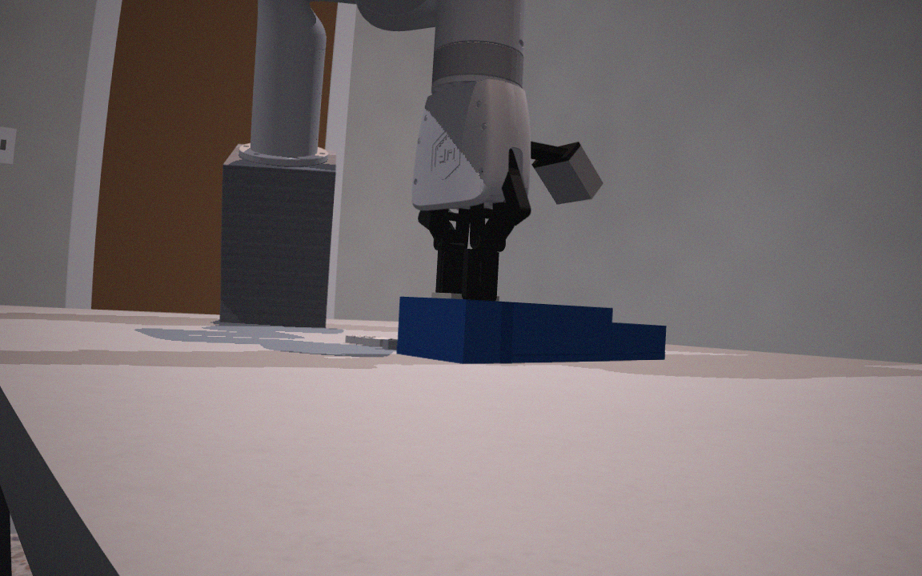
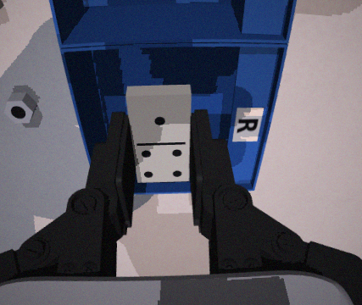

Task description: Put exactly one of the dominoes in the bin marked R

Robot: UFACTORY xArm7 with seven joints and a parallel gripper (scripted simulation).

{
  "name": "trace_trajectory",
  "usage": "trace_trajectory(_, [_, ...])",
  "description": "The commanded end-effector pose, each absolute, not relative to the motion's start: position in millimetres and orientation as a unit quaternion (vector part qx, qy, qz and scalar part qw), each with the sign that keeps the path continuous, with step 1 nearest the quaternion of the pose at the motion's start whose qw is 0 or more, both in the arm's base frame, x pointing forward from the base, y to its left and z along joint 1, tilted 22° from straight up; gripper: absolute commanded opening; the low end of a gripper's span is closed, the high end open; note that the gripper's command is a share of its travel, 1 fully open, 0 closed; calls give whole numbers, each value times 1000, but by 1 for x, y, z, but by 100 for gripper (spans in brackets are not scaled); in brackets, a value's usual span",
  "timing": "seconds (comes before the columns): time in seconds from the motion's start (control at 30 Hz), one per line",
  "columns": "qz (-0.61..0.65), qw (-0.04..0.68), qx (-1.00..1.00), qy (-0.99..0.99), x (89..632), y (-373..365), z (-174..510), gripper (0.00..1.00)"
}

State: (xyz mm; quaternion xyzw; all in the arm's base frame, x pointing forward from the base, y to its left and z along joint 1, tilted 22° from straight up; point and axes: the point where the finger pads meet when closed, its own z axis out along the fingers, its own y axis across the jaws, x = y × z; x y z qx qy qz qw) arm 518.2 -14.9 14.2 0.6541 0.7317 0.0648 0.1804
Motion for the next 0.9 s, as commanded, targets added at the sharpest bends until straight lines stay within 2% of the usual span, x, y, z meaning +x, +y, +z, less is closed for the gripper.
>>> trace_trajectory(0.0, [66, 183, 654, 731, 524, -16, 5, 0])
trace_trajectory(0.87, [66, 183, 654, 731, 528, -17, -12, 0])
